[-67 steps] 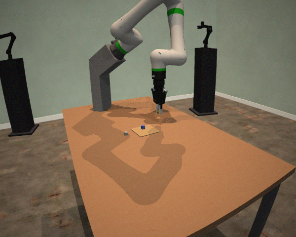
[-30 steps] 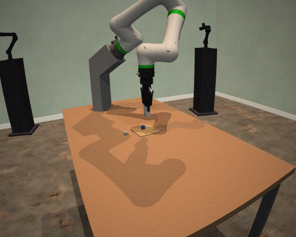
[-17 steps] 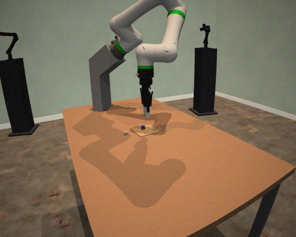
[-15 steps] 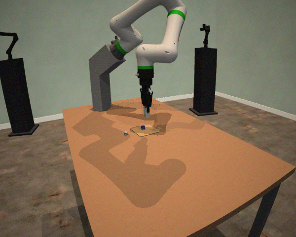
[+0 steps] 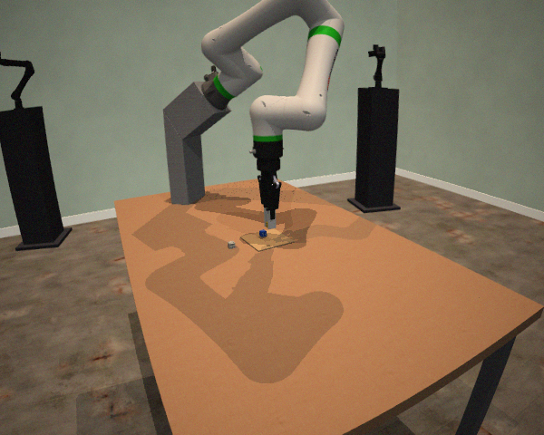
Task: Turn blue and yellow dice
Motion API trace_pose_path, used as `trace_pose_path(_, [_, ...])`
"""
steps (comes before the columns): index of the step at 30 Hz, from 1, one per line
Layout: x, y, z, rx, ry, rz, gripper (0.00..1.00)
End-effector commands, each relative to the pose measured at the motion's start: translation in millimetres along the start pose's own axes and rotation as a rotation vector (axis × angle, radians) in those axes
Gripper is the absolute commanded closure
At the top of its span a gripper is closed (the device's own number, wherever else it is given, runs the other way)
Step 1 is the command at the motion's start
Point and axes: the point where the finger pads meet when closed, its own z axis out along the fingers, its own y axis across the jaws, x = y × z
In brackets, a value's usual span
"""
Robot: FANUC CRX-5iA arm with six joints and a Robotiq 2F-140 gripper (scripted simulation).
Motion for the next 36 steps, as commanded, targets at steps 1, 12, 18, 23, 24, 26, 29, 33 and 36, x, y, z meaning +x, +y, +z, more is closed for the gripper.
trace_pose_path(1, [-0.3,0.7,19.6,-0.001,0.0,0.0,0.91])
trace_pose_path(12, [-0.3,0.7,45.4,-0.001,0.0,0.0,0.91])
trace_pose_path(18, [-0.3,0.7,47.4,-0.001,0.0,0.0,0.91])
trace_pose_path(23, [-0.3,0.7,47.4,-0.001,0.0,0.0,0.91])
trace_pose_path(24, [-0.3,0.7,47.4,-0.001,0.0,0.0,0.91])
trace_pose_path(26, [-0.3,0.7,47.4,-0.001,0.0,0.0,0.91])
trace_pose_path(29, [-0.3,0.7,47.4,-0.001,0.0,0.0,0.91])
trace_pose_path(33, [-0.3,0.7,47.4,-0.001,0.0,0.0,0.91])
trace_pose_path(36, [-0.3,0.7,47.4,-0.001,0.0,0.0,0.91])
